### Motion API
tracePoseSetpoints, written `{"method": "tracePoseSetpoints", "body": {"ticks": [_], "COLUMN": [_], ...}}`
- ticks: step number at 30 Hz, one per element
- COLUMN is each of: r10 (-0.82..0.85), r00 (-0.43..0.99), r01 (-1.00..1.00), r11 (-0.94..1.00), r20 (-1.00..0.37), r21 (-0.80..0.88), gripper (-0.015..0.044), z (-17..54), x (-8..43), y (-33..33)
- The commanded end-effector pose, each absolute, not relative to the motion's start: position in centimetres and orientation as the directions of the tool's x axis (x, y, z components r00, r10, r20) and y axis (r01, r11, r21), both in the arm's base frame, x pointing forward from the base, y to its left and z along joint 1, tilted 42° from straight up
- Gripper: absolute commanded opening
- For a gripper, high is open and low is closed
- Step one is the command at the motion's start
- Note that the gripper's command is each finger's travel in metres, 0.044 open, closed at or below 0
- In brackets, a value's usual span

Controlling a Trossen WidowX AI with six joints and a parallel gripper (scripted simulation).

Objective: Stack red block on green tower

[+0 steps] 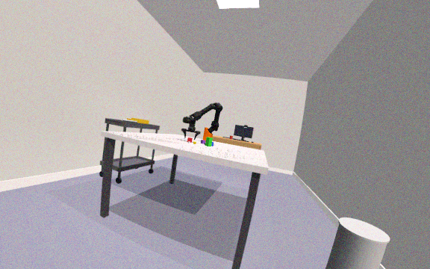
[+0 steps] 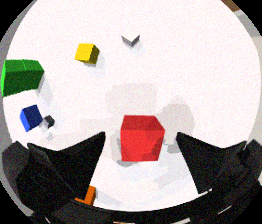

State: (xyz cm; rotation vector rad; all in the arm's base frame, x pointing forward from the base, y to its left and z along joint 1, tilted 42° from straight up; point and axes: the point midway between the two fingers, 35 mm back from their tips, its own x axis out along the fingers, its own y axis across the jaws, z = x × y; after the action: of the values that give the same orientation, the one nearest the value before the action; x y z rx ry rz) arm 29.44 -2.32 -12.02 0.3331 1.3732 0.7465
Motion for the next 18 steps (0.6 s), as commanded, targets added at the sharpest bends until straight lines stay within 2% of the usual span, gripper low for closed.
{"method": "tracePoseSetpoints", "body": {"ticks": [1,18], "r10": [0.656,0.657], "r00": [0.013,0.013], "r01": [-0.274,-0.274], "r11": [0.728,0.727], "r20": [-0.755,-0.754], "r21": [0.628,0.629], "gripper": [0.0440,0.0440], "z": [-12.51,-13.15], "x": [29.22,29.16], "y": [-1.76,-1.14]}}
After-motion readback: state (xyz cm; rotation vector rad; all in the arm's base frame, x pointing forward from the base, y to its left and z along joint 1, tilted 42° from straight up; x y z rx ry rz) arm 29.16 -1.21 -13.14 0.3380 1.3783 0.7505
